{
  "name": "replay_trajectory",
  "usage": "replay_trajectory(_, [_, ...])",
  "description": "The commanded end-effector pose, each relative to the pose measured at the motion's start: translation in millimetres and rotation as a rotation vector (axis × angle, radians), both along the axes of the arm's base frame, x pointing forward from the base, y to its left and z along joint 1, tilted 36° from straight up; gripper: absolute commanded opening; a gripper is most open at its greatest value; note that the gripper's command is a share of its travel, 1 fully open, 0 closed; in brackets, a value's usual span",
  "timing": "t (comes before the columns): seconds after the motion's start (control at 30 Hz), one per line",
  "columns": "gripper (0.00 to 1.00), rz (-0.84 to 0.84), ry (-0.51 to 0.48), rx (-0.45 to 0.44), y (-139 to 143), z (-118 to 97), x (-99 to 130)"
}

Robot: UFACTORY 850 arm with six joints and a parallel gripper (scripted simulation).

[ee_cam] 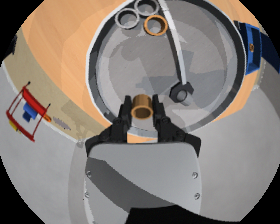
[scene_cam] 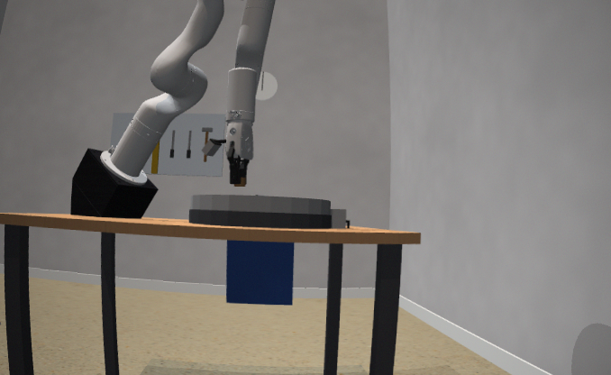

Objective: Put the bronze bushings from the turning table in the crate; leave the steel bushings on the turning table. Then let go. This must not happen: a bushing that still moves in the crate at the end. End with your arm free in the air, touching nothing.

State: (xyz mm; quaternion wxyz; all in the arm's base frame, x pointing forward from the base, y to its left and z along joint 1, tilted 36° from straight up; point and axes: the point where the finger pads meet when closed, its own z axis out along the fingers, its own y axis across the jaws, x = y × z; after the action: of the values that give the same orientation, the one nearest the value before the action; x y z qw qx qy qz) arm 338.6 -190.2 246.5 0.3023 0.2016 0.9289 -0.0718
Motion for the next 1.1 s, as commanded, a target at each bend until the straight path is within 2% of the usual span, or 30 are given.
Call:
replay_trajectory(0.0, [0.0,0.085,0.015,-0.032,6.5,0.1,6.3])
replay_trajectory(0.3, [0.0,0.34,0.059,-0.135,28.5,-1.5,23.0])
replay_trajectory(0.37, [0.0,0.34,0.059,-0.135,28.5,-1.5,23.0])
replay_trajectory(0.87, [0.0,0.857,0.122,-0.34,78.8,-7.3,48.5])
replay_trajectory(0.93, [0.0,0.857,0.122,-0.34,78.8,-7.3,48.5])
replay_trajectory(1.07, [0.0,1.011,0.135,-0.401,94.8,-9.7,53.5])
